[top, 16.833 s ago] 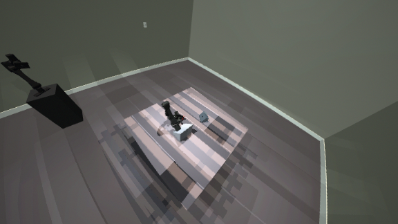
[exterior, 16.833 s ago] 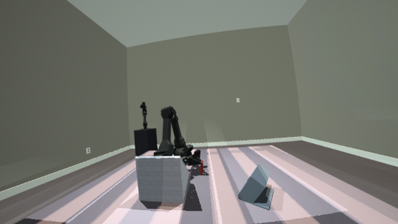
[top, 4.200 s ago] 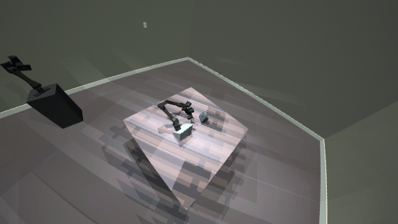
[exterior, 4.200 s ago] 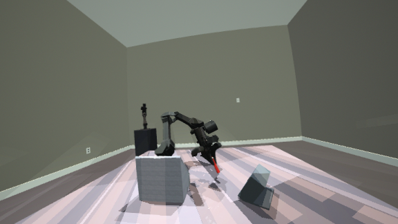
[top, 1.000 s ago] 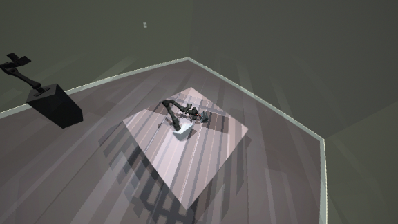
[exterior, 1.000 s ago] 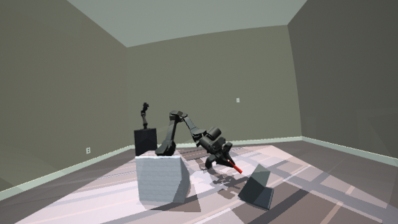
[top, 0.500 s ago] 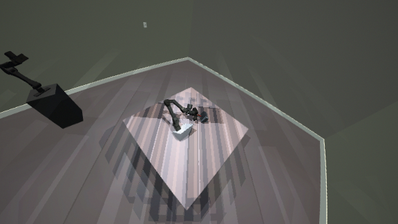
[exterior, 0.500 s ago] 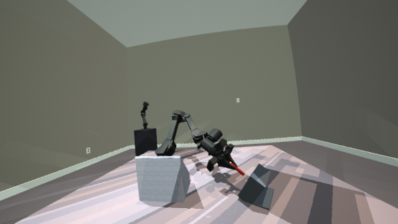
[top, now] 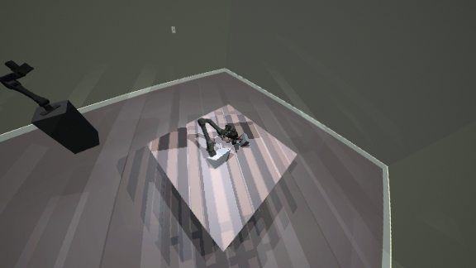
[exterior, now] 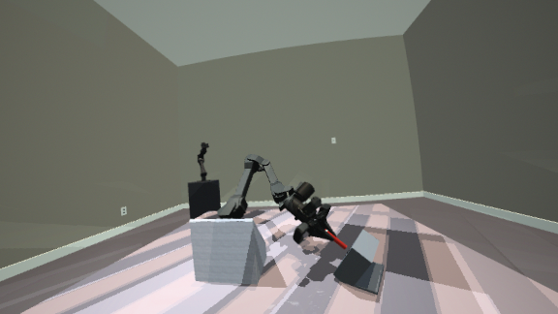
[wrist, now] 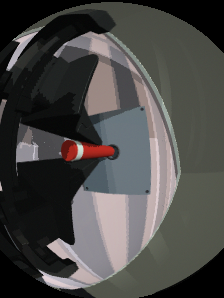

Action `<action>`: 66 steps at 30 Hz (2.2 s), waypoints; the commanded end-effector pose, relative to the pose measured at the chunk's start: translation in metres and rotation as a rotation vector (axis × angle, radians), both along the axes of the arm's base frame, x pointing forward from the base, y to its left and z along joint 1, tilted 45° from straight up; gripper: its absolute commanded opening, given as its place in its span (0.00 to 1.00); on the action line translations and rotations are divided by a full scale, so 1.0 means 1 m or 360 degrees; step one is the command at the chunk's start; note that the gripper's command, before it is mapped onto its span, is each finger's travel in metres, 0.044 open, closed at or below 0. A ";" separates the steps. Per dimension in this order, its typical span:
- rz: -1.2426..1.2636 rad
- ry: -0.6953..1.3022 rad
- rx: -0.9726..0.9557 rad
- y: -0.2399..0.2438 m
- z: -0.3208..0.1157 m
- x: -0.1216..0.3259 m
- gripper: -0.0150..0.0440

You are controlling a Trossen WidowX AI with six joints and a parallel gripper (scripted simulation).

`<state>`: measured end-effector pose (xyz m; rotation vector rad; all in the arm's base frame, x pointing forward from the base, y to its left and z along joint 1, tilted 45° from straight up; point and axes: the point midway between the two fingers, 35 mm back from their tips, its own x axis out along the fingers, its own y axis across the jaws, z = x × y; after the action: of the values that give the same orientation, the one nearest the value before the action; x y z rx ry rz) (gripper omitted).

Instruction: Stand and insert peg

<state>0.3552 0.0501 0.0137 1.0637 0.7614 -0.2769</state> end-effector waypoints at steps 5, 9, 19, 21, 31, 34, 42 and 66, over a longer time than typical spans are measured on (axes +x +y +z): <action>0.0000 0.0005 -0.0001 0.000 0.000 -0.001 0.25; 0.0000 0.0005 -0.0001 0.000 0.000 -0.001 0.25; 0.0000 0.0005 -0.0001 0.000 -0.003 0.002 0.25; 0.0000 0.0005 -0.0001 0.000 -0.003 0.003 0.25; 0.0000 0.0005 -0.0001 0.001 -0.008 0.008 0.25; 0.0000 0.0005 -0.0001 0.001 -0.009 0.010 0.25; 0.0000 0.0004 -0.0001 0.002 -0.012 0.014 0.25; 0.0000 0.0004 0.0000 0.004 -0.023 0.025 0.25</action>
<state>0.3778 0.0537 -0.0079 1.0620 0.7660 -0.2771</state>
